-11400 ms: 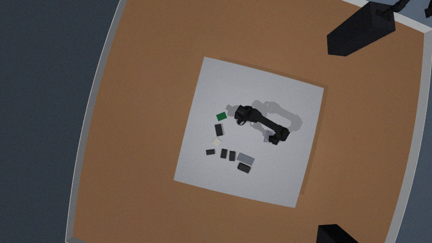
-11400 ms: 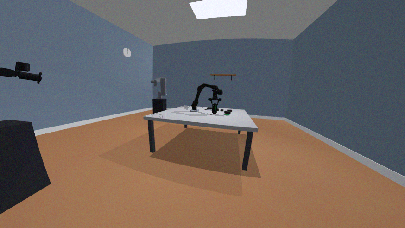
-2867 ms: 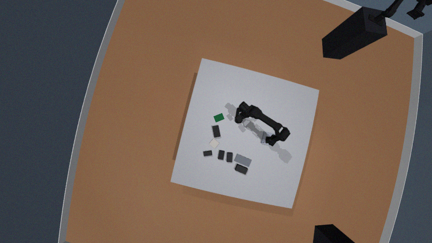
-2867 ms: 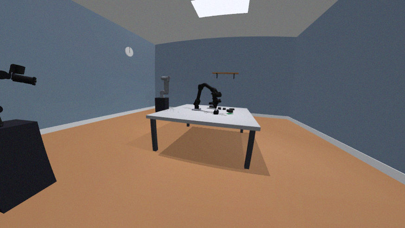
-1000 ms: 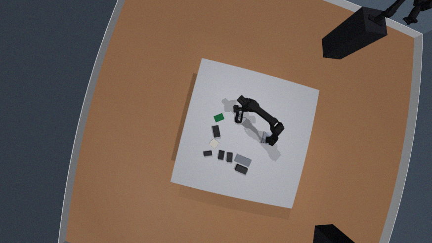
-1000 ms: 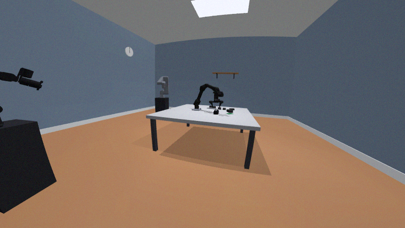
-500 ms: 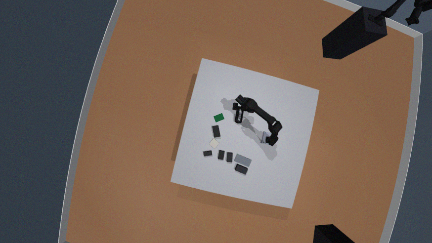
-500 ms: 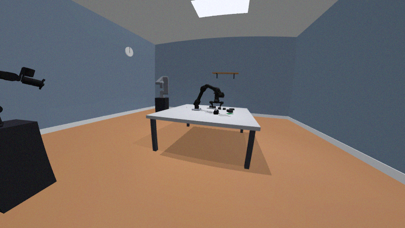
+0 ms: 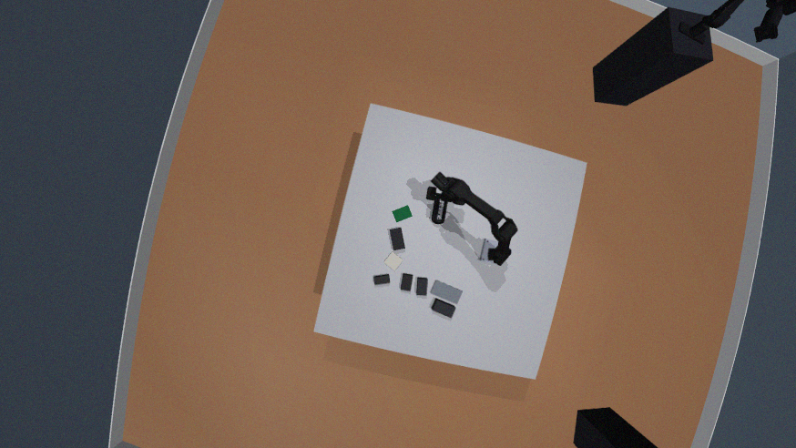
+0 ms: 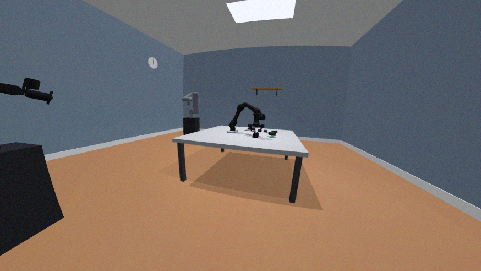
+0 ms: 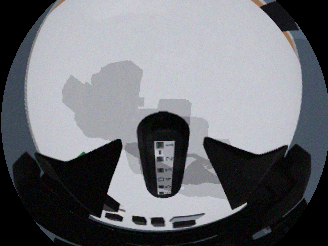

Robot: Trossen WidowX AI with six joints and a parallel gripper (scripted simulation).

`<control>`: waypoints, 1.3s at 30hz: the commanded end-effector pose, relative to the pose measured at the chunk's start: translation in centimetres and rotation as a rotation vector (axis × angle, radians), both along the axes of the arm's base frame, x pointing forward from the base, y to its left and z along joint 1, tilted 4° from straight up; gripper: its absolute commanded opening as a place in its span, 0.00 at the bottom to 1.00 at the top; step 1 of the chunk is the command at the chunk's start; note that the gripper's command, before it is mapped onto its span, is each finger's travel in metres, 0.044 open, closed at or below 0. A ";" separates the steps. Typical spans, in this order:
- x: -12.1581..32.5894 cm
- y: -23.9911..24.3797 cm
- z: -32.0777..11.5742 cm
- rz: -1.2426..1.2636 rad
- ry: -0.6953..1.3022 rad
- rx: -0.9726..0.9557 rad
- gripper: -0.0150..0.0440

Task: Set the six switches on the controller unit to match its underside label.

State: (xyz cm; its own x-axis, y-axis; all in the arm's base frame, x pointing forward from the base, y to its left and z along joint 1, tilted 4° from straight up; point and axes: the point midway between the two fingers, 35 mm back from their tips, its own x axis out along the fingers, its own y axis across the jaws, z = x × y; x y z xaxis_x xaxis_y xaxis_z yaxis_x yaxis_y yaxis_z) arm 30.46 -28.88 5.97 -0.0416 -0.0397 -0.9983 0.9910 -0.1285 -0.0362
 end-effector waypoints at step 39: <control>-0.2 0.0 -2.8 -0.002 0.001 0.000 0.81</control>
State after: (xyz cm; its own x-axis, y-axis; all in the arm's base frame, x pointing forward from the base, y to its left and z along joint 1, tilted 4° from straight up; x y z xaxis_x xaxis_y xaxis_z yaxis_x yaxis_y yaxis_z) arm 30.20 -28.92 3.00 -0.0425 -0.0381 -0.9984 0.9904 -0.1335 -0.0371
